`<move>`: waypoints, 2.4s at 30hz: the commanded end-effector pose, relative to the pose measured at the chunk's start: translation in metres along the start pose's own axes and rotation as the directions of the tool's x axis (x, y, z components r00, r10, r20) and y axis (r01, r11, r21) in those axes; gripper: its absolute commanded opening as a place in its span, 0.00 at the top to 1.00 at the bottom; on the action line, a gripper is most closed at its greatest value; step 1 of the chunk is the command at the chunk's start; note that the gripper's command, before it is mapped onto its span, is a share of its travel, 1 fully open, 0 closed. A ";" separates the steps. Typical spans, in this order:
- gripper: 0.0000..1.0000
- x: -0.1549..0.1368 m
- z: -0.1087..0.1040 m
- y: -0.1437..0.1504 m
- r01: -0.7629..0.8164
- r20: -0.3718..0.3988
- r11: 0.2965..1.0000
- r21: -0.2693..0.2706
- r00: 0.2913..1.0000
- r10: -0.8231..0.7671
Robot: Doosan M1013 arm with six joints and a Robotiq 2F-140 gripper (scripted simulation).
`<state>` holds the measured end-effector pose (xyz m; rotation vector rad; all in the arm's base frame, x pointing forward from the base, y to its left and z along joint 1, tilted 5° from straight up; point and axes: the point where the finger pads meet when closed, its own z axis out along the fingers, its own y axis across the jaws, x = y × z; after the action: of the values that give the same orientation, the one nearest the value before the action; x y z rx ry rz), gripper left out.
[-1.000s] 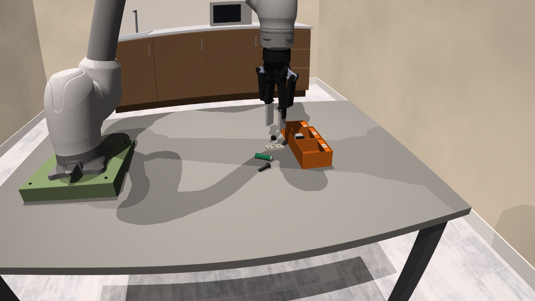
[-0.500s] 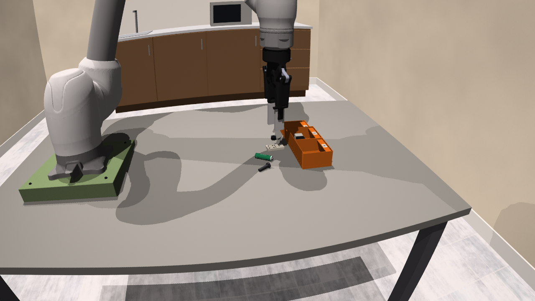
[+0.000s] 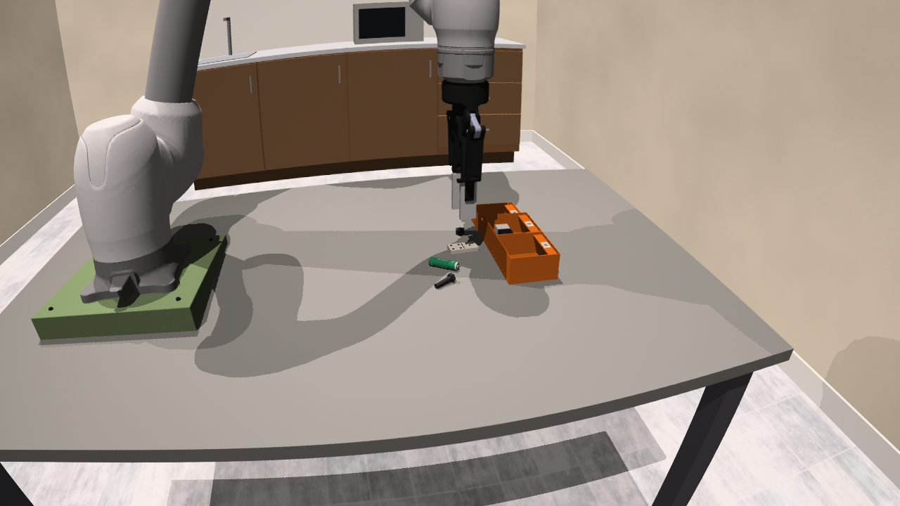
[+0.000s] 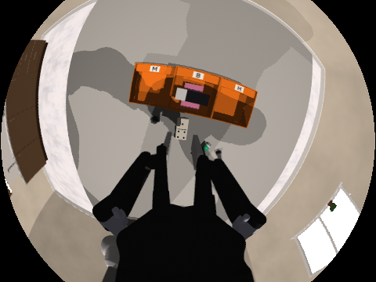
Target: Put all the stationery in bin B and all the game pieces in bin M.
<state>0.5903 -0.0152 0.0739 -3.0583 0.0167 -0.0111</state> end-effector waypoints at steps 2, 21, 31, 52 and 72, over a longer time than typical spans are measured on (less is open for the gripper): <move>0.75 0.000 0.000 0.000 0.000 0.000 1.000 0.000 1.000 0.000; 0.75 0.000 0.000 0.000 0.000 0.000 1.000 0.000 1.000 0.000; 0.75 0.000 0.040 0.000 0.000 0.000 1.000 0.000 1.000 0.000; 0.75 0.000 0.067 0.000 0.000 0.000 1.000 0.000 1.000 0.000; 0.87 0.000 0.067 0.000 0.000 0.000 1.000 0.000 1.000 0.000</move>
<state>0.5909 -0.0097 0.0072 -3.0585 0.0174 -0.0110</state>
